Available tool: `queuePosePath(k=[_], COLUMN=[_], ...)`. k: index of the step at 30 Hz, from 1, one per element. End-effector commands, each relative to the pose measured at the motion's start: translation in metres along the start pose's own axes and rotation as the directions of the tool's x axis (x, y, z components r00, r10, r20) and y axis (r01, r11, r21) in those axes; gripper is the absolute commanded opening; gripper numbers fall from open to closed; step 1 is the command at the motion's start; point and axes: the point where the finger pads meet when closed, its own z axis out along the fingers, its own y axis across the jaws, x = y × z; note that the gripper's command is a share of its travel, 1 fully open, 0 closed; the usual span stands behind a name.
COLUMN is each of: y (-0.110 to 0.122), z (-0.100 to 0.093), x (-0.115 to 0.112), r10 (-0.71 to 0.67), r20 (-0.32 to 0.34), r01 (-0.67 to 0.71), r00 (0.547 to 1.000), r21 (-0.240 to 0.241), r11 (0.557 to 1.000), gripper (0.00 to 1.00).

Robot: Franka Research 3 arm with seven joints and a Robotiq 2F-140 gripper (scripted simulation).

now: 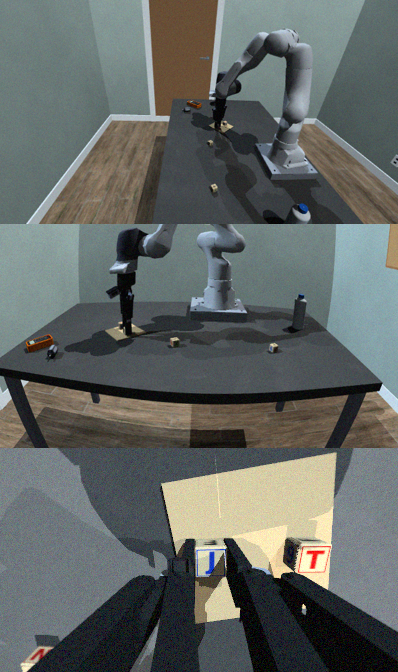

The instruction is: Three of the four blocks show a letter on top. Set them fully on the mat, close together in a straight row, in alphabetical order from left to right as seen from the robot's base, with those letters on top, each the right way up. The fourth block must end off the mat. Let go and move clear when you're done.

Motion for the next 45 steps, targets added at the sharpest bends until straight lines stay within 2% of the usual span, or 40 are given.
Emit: queuePosePath(k=[1, 45], y=[0.0, 0.0], z=[0.0001, 0.004], x=[0.0001, 0.0001], r10=[-0.007, -0.007], r20=[-0.001, -0.001], r01=[0.007, 0.007], r00=[1.0, 1.0], r21=[0.0, 0.0], r11=[1.0, 1.0], gripper=[0.22, 0.22])
